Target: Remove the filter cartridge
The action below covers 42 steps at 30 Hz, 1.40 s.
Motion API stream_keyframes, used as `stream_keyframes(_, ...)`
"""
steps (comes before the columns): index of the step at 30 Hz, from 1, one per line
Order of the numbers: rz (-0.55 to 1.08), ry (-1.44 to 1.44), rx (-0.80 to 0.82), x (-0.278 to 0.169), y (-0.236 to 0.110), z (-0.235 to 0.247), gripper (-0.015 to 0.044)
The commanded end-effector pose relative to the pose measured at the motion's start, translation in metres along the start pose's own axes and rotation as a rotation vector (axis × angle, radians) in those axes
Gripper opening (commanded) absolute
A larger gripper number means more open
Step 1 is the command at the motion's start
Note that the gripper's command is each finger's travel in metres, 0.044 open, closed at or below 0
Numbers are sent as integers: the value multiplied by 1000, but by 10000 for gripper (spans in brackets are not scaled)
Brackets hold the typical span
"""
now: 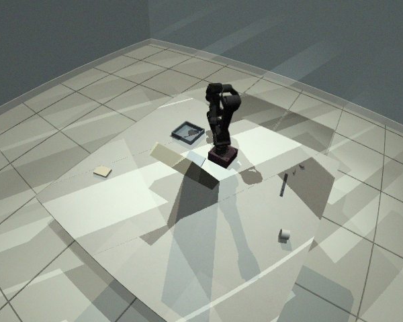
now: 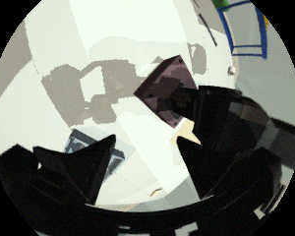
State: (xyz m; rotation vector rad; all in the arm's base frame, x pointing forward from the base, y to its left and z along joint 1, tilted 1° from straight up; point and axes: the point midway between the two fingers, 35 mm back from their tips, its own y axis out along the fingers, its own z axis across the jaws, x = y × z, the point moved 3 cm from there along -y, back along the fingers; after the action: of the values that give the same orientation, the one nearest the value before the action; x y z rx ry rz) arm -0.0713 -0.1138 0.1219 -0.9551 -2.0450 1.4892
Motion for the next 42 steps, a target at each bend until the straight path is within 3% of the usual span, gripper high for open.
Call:
stream_keyframes(1, -2, -17, 4, -1, 0, 0, 374)
stream_keyframes(12, -149, -1106, 233, -81, -11, -10, 90)
stream_keyframes(21, -269, -2029, 413, -148, -17, -62, 90)
stream_keyframes(32, -384, -3062, 734, -189, -26, -171, 90)
stream_keyframes(37, -421, -3532, 978, -187, -30, -230, 90)
stream_keyframes(42, -439, -3929, 1370, -168, -37, -289, 90)
